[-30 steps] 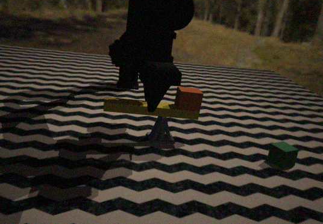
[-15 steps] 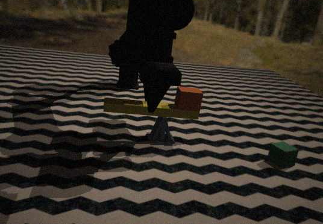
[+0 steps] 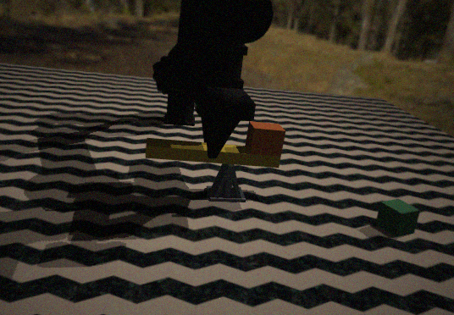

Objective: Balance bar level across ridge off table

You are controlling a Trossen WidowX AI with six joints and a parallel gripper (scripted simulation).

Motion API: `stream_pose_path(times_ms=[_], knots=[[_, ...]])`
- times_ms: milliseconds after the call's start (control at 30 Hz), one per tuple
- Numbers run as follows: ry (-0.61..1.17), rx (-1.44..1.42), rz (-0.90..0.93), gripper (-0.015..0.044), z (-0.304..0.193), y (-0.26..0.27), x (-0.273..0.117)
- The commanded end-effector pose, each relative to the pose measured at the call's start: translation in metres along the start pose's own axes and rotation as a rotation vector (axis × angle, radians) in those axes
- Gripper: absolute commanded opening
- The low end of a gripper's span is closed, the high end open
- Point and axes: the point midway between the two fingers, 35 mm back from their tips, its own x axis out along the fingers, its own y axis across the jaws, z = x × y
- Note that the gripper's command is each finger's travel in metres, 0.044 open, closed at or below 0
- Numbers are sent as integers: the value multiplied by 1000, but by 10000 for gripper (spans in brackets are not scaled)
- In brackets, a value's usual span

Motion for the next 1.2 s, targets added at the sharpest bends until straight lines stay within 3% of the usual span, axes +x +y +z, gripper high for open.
stream_pose_path(times_ms=[0, 1167], knots=[[4, -2, -3, 0, 0, -1, 3], [4, -2, -3, 0, 0, -1, 1]])
